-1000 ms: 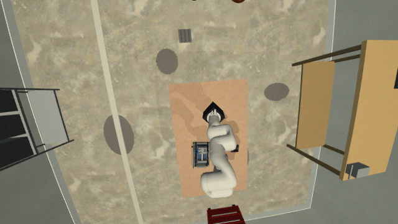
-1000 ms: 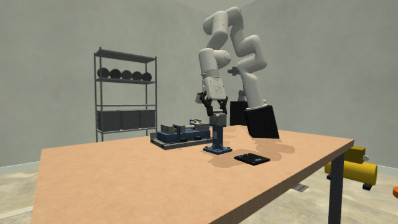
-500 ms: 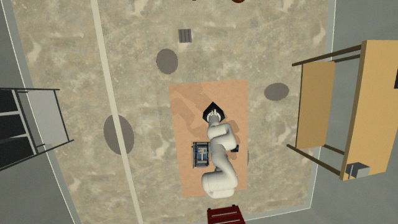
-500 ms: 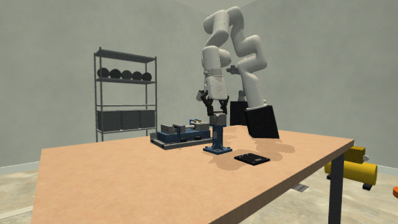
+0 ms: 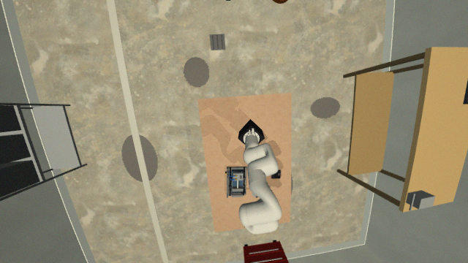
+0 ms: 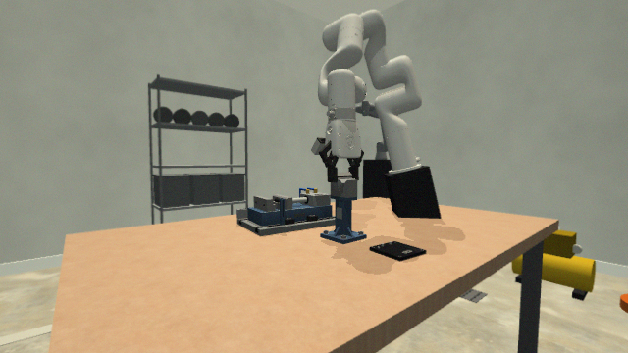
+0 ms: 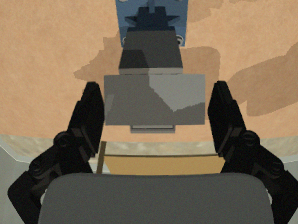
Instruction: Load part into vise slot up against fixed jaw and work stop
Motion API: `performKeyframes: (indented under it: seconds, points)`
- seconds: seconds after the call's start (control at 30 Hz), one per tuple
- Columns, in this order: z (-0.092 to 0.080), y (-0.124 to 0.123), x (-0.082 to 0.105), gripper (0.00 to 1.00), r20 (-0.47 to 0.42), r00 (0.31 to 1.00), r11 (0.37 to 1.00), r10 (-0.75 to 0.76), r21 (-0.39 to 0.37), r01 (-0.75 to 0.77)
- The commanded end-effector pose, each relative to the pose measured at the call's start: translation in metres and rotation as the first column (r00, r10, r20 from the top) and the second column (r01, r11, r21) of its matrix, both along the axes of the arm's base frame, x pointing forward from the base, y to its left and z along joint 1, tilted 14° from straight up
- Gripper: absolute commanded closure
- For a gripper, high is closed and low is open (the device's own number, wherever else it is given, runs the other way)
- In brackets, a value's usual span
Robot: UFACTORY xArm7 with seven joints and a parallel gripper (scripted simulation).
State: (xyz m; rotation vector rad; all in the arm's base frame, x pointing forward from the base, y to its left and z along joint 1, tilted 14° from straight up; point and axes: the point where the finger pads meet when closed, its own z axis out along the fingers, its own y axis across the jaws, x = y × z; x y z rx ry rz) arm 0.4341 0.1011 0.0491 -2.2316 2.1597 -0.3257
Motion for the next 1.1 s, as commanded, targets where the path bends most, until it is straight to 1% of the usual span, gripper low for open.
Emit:
performKeyframes:
  seconds: [0.0, 0.47, 0.53, 0.93, 1.03, 1.07]
  points:
    - [0.0011, 0.0013, 0.0009, 0.11, 0.006, 1.000, 1.000, -0.005, -0.026, 0.005]
    - [0.0007, 0.0031, 0.0010, 0.11, 0.016, 0.999, 0.981, -0.030, -0.190, 0.033]
    - [0.0007, 0.0031, 0.0010, 0.11, 0.016, 0.999, 0.981, -0.030, -0.190, 0.033]
    - [-0.0002, 0.0050, 0.0011, 0.11, 0.032, 0.998, 0.930, -0.056, -0.363, 0.064]
    - [-0.0004, 0.0054, 0.0011, 0.11, 0.036, 0.997, 0.913, -0.061, -0.401, 0.071]
    - [-0.0004, 0.0054, 0.0011, 0.11, 0.036, 0.997, 0.913, -0.061, -0.401, 0.071]
